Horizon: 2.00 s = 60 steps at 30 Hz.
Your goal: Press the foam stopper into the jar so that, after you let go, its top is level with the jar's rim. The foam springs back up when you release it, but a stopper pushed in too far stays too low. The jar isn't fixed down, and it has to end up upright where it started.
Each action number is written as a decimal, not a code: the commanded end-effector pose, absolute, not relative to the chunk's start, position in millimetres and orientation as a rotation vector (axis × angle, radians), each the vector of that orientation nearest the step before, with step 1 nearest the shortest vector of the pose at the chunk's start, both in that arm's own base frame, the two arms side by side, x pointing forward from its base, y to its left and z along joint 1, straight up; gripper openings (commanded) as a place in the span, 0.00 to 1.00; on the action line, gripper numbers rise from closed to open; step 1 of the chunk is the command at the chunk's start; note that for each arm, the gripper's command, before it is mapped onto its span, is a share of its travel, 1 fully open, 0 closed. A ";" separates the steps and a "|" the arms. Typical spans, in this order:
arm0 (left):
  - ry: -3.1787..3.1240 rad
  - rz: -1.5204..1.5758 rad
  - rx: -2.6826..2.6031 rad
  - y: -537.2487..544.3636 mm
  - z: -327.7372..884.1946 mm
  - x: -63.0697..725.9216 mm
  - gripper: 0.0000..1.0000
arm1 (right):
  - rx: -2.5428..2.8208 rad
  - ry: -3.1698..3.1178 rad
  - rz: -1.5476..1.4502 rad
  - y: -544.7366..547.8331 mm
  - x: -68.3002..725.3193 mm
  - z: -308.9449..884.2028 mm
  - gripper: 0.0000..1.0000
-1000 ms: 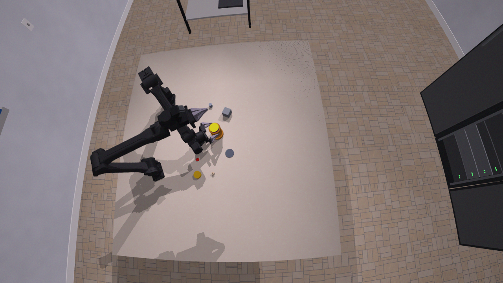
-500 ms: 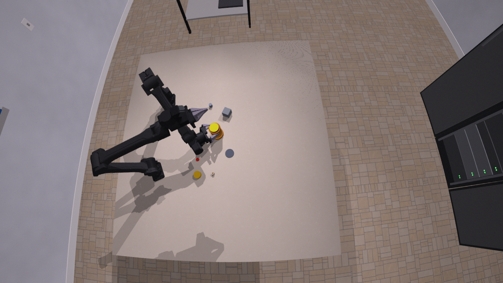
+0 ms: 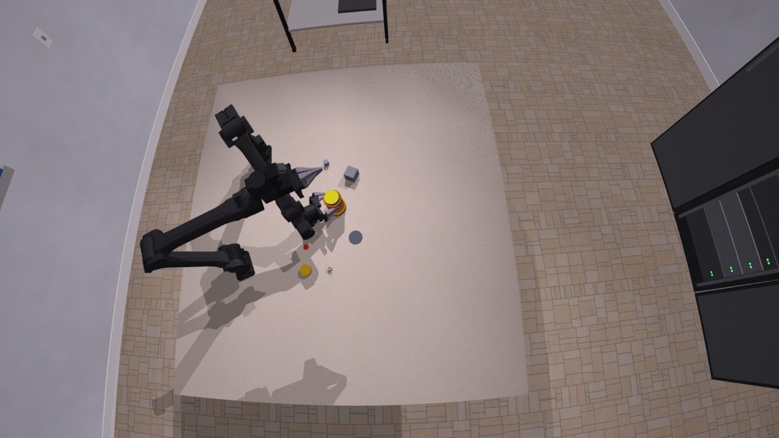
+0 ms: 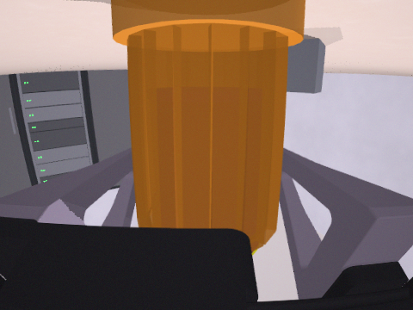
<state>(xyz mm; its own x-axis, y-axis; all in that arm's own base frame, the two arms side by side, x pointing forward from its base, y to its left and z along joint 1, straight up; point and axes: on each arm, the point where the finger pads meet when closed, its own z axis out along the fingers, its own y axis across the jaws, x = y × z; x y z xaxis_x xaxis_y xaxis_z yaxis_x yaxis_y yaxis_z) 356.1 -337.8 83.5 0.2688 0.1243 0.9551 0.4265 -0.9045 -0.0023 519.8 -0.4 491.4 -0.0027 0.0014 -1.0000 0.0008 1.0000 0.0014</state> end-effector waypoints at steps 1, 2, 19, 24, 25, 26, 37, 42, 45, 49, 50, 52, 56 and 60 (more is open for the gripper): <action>-0.530 -1.692 -2.279 -336.9 96.2 359.4 0.64 | 0.005 1.561 0.017 4.4 521.7 500.4 0.00; -0.531 -1.693 -2.279 -337.0 96.3 359.3 0.64 | 0.005 1.563 0.017 4.3 521.7 499.8 0.00; -0.535 -1.697 -2.280 -337.5 96.9 358.8 0.64 | -0.006 1.626 0.026 11.3 538.5 502.3 0.00; -0.535 -1.697 -2.280 -337.5 97.0 358.8 0.64 | -0.010 1.666 0.028 13.3 543.8 492.9 0.00; -0.535 -1.697 -2.280 -337.5 97.0 358.8 0.64 | -0.011 1.685 0.029 14.2 546.0 487.7 0.00; -0.535 -1.697 -2.280 -337.5 97.0 358.8 0.64 | -0.014 1.702 0.030 15.8 548.6 484.0 0.00; -0.535 -1.697 -2.280 -337.5 97.0 358.8 0.64 | -0.032 1.880 0.038 25.0 566.5 438.5 0.00; -0.535 -1.697 -2.280 -337.5 97.0 358.8 0.64 | -0.040 1.949 0.040 28.6 570.8 421.2 0.00; -0.535 -1.697 -2.280 -337.5 97.0 358.8 0.64 | -0.049 2.006 0.043 32.7 574.7 406.0 0.00; -0.535 -1.697 -2.280 -337.5 97.0 358.8 0.64 | -0.060 2.086 0.045 36.9 578.2 385.0 0.00; -0.535 -1.697 -2.280 -337.5 97.0 358.8 0.64 | -0.062 2.106 0.045 37.8 578.8 380.0 0.00; -0.535 -1.697 -2.280 -337.5 97.0 358.8 0.64 | -0.068 2.146 0.046 39.8 579.6 369.5 0.00; -0.535 -1.697 -2.280 -337.5 97.0 358.8 0.64 | -0.066 2.185 0.039 36.5 580.1 360.1 0.00; -0.535 -1.697 -2.280 -337.5 97.0 358.8 0.64 | -0.087 2.263 0.044 46.2 580.3 341.0 0.00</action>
<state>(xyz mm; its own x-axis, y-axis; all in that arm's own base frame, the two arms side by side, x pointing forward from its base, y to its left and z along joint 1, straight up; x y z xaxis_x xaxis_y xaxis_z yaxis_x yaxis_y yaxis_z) 356.1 -337.8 83.5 0.2689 0.1244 0.9551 0.4265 -0.9045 -0.0023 566.9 33.6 314.2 -0.6445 -0.0374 -0.7637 -0.0588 0.9983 0.0008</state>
